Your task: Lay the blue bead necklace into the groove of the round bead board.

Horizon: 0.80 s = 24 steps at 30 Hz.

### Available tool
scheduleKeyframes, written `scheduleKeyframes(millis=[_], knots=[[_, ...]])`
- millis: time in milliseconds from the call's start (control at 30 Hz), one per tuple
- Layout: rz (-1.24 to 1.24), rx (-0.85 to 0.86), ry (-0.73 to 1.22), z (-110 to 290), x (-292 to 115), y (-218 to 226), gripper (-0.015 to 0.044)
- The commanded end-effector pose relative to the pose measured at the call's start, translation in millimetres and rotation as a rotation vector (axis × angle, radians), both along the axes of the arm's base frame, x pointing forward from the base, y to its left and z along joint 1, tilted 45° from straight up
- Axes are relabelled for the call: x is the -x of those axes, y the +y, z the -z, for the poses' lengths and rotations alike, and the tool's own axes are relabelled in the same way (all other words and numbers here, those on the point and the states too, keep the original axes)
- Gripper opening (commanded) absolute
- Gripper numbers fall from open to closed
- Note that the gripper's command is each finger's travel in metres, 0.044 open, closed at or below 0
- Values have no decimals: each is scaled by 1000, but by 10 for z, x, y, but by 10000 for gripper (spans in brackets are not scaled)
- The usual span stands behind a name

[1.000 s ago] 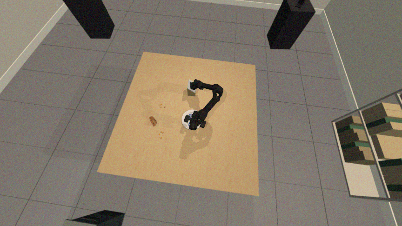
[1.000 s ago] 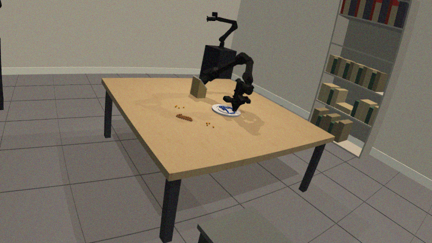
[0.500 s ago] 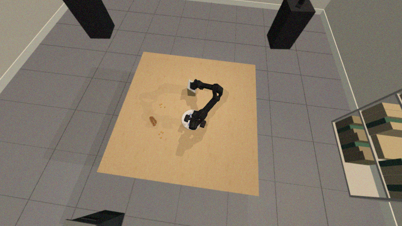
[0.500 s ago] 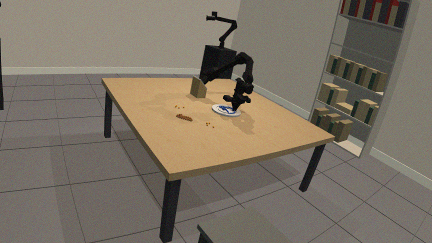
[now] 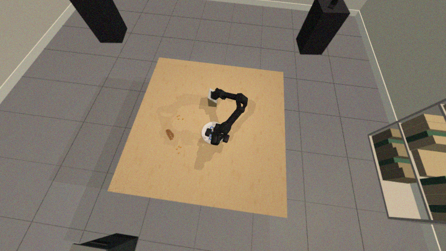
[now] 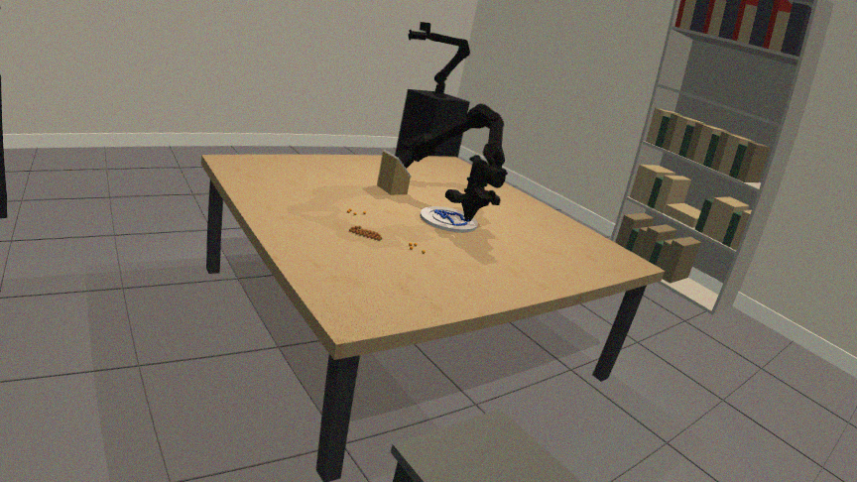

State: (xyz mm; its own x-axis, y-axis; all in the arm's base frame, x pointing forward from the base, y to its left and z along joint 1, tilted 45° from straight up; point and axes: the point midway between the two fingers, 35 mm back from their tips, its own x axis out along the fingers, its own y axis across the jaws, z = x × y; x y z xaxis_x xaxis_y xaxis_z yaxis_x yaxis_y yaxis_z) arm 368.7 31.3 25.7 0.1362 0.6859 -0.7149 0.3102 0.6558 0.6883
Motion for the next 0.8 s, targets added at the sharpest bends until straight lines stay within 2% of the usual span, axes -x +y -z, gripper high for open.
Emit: scheduleKeyframes(millis=[0, 33, 600, 767], knots=[[1, -4, 2, 32, -5, 42, 0], [1, -4, 2, 34, -5, 44, 0], [0, -1, 5, 4, 6, 11, 440], [1, -3, 2, -23, 11, -15, 440]])
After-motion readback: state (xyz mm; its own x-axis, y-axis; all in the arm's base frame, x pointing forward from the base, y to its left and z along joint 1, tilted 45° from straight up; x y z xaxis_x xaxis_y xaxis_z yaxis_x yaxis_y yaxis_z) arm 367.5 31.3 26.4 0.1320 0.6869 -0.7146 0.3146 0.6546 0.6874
